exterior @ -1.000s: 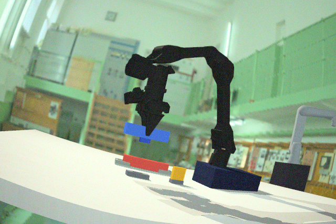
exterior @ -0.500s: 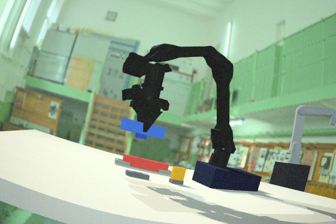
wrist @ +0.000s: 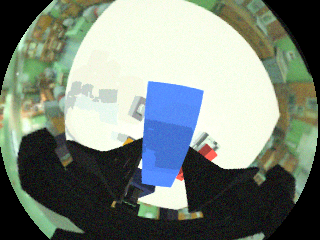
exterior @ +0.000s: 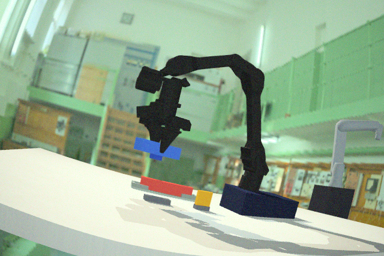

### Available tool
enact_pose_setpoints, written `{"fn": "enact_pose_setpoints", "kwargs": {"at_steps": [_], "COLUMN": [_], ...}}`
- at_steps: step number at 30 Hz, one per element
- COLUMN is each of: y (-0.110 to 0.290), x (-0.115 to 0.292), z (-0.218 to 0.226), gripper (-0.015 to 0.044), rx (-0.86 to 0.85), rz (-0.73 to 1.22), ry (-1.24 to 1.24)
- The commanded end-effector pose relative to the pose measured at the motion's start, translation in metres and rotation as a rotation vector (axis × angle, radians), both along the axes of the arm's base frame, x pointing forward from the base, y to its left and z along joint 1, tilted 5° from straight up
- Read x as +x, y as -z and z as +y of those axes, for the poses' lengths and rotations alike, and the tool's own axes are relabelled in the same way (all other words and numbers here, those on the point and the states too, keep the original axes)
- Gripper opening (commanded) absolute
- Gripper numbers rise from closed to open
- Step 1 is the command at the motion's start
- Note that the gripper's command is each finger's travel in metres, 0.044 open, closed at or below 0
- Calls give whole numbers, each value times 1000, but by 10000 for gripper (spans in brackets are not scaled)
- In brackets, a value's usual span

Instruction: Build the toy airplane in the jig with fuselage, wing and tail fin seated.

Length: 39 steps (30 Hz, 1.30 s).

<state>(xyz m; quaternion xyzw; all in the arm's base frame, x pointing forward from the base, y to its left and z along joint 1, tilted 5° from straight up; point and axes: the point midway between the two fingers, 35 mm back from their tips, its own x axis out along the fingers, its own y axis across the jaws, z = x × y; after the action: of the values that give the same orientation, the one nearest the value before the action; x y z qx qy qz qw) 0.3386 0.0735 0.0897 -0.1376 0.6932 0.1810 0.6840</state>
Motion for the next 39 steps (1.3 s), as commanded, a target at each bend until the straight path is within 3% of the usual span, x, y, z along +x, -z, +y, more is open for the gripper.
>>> {"fn": "enact_pose_setpoints", "kwargs": {"at_steps": [1,39], "y": [3,29], "x": [0,-18], "z": [-12,-133], "gripper": [0,0], "rx": [-3,4], "rz": [-2,-29], "ry": [-56,-651]}}
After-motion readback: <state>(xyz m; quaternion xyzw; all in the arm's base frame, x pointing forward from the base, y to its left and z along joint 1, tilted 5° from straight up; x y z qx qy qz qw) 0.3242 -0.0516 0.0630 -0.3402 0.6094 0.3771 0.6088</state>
